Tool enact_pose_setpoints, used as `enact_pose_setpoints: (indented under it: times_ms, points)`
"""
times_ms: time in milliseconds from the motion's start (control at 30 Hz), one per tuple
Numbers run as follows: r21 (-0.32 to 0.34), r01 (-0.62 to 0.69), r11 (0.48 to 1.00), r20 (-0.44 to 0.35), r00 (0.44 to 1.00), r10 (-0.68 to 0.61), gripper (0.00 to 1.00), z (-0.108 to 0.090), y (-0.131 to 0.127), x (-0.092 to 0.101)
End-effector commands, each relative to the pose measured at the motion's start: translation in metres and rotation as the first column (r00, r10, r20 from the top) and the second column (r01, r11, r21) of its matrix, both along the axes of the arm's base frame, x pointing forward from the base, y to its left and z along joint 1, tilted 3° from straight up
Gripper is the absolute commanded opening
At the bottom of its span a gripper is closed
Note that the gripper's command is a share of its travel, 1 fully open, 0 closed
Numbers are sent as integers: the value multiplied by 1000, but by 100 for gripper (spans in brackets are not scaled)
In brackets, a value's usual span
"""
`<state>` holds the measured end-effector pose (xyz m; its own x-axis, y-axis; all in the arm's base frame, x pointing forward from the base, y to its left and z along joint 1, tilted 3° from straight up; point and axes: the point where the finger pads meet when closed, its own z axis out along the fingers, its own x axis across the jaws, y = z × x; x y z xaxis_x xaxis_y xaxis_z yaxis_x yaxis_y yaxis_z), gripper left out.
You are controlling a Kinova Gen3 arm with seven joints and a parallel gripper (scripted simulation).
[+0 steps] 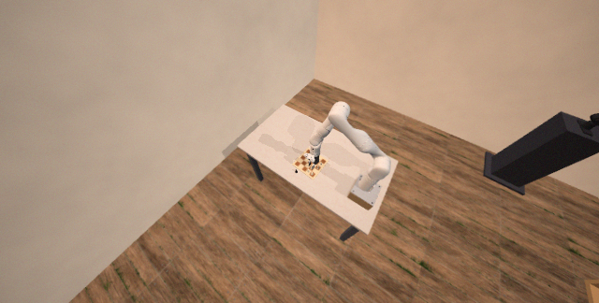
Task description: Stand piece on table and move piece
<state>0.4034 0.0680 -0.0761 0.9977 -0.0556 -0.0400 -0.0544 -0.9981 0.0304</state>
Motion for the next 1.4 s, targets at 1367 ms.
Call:
enact_pose_setpoints:
  times_ms: [1367]
  points:
    - [-1,1,1000,-4,1000,-1,68,-25,-1,-2]
